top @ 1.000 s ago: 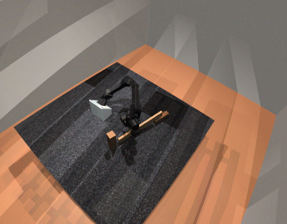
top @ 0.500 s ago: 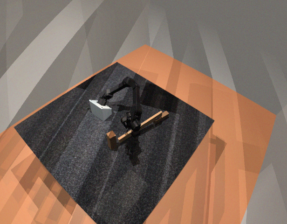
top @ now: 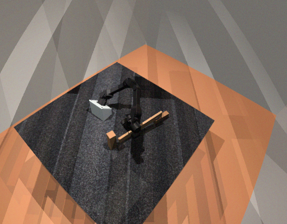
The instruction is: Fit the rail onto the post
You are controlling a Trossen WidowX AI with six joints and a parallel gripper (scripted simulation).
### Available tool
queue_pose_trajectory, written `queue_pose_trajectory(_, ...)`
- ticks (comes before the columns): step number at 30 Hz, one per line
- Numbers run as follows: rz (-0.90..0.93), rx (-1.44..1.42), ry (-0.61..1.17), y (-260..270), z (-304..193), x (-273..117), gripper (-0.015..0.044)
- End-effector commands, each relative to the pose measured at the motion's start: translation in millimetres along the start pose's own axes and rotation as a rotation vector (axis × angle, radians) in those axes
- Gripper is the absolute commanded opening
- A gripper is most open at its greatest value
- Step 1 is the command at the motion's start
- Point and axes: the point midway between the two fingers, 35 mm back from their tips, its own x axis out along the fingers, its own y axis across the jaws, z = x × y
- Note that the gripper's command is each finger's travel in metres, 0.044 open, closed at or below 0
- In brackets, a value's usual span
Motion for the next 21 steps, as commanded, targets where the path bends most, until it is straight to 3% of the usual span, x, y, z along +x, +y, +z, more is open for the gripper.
queue_pose_trajectory(1,0.012,0.012,-0.005,4.0,-0.4,9.1,0.0440)
queue_pose_trajectory(13,0.012,0.012,-0.007,5.8,0.1,26.2,0.0440)
queue_pose_trajectory(21,0.012,0.012,-0.007,5.8,0.1,26.2,0.0230)
